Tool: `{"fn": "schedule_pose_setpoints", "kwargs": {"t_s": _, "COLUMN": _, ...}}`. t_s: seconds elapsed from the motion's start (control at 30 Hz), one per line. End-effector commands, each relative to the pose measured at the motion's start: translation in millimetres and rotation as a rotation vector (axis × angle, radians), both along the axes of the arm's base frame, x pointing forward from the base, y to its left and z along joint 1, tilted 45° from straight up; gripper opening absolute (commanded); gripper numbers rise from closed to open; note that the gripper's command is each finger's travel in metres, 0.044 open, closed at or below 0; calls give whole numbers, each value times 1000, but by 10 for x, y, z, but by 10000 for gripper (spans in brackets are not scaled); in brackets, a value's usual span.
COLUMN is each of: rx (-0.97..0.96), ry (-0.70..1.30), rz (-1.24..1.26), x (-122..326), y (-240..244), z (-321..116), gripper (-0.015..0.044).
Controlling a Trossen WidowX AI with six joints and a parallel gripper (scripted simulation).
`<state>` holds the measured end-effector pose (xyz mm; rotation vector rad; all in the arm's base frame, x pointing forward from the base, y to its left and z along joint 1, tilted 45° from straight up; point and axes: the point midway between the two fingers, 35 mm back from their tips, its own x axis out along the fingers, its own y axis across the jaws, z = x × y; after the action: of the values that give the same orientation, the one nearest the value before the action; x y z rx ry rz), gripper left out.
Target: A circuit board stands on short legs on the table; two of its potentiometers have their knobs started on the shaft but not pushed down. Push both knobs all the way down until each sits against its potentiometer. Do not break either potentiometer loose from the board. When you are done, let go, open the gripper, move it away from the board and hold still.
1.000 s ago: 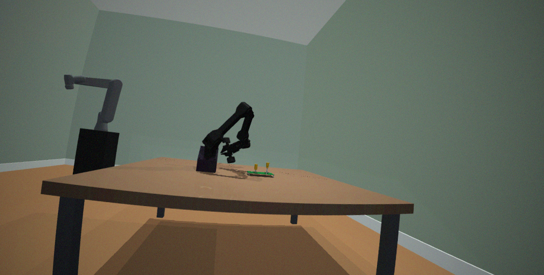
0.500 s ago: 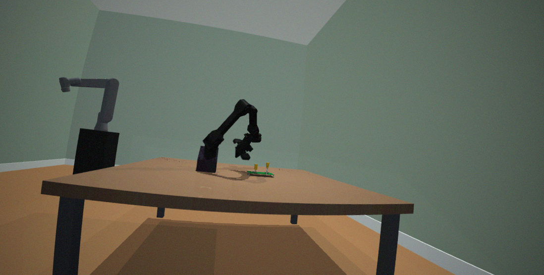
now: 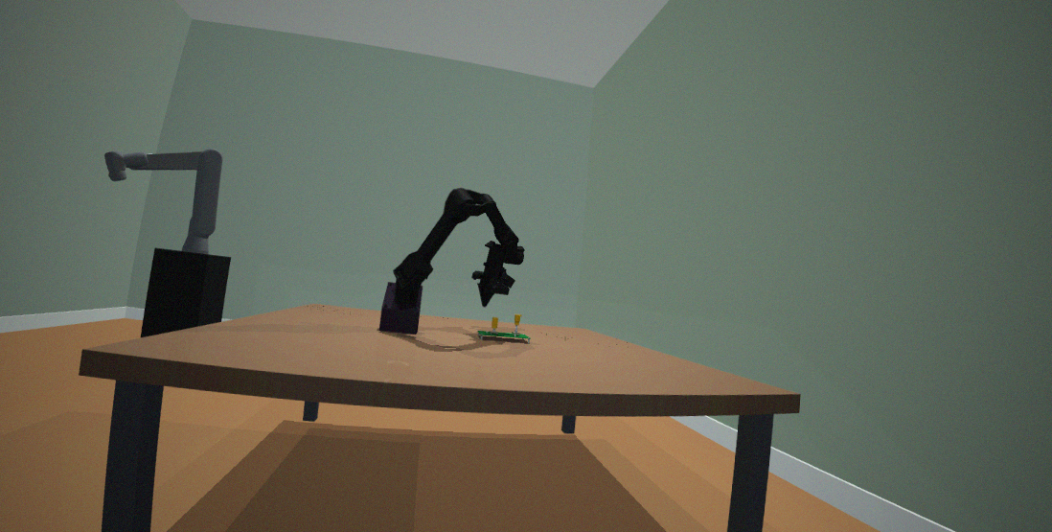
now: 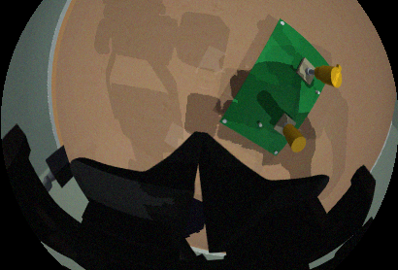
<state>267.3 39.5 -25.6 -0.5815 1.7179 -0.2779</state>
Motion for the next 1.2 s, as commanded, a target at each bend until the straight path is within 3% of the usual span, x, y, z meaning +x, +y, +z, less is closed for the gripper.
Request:
{"fn": "schedule_pose_setpoints", "kwargs": {"t_s": 0.0, "rx": -129, "ry": -75, "rz": -14, "x": 138, "y": -256, "z": 385, "gripper": 0}}
{"fn": "schedule_pose_setpoints", "kwargs": {"t_s": 0.17, "rx": -236, "ry": -131, "rz": -20, "x": 214, "y": -468, "z": 722, "gripper": 0}}
{"fn": "schedule_pose_setpoints", "kwargs": {"t_s": 1.17, "rx": -238, "ry": -131, "rz": -20, "x": 196, "y": -759, "z": 432, "gripper": 0}}
